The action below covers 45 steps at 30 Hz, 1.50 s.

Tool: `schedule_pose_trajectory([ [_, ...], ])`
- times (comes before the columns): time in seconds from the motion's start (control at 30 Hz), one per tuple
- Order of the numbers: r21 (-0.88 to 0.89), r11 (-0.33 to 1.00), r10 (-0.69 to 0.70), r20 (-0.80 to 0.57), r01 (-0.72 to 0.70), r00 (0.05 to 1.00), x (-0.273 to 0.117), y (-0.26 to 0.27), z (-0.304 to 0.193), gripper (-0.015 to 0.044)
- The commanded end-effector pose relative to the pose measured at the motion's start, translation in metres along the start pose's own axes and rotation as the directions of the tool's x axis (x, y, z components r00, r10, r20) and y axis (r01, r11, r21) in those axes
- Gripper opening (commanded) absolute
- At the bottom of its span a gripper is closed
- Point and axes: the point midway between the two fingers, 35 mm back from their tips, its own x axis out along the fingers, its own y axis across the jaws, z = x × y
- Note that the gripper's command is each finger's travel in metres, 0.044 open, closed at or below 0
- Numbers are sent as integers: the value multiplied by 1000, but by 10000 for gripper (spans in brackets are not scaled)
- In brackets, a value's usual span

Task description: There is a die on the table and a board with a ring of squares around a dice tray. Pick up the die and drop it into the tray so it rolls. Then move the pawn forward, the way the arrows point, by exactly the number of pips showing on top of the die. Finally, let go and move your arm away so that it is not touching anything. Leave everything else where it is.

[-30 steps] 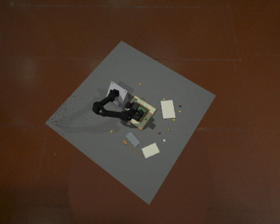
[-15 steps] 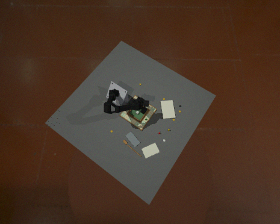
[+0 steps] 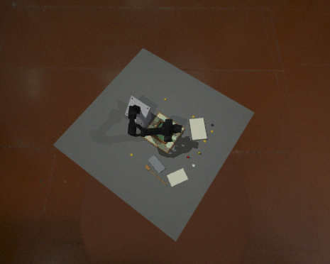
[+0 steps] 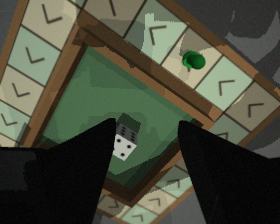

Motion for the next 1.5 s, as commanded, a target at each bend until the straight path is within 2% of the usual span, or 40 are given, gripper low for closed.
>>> schedule_pose_trajectory([
  [0.0,745,666,-49,-3,35,999,12,-43,38,200],
  [0.53,757,653,-50,-3,35,999,13,-42,37,200],
  [1.47,757,653,-52,-4,37,999,62,-45,36,200],
])
